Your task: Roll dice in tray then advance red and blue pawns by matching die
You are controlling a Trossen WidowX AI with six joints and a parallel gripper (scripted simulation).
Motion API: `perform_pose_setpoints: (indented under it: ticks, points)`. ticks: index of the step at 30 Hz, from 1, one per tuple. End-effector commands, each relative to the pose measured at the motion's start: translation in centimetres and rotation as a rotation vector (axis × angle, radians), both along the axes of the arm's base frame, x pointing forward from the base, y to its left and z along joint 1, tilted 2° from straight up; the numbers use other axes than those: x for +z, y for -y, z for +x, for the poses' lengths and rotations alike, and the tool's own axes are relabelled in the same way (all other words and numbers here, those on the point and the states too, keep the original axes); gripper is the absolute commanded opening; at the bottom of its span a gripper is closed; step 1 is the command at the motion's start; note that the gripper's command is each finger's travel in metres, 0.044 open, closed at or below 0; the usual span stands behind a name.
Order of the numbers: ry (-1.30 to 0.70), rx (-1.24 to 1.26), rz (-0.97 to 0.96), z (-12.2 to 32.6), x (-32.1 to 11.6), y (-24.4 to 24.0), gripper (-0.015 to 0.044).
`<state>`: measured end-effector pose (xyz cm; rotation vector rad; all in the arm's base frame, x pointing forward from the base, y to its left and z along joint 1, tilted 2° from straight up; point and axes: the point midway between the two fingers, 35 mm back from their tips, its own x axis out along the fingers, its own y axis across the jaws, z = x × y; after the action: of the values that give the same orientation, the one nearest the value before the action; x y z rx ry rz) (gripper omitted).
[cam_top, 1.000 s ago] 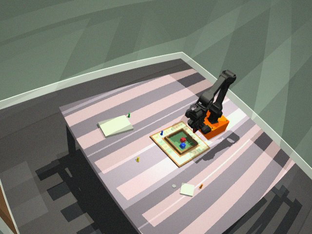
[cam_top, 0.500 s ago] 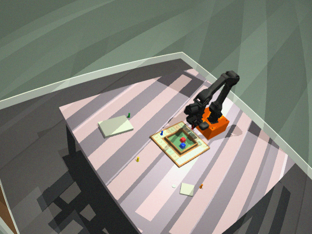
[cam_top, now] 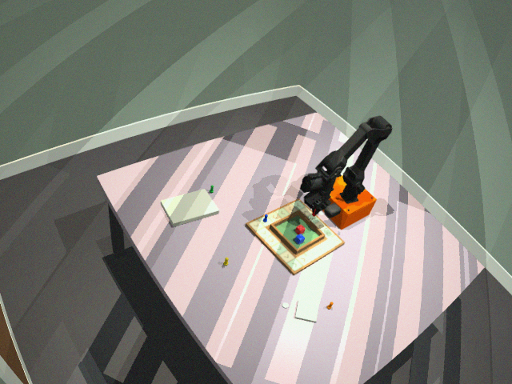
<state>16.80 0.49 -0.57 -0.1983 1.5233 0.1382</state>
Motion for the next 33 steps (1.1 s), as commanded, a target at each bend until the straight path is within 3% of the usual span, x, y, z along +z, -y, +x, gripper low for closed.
perform_pose_setpoints:
  ticks: [1,17,33]
  points:
    - [-0.009,0.004,0.004,-0.3,-1.0,0.0,0.0000]
    - [-0.010,0.004,0.004,-0.2,-2.7,0.0,0.0000]
    - [-0.001,0.000,0.000,0.0,-2.0,0.1,0.0420]
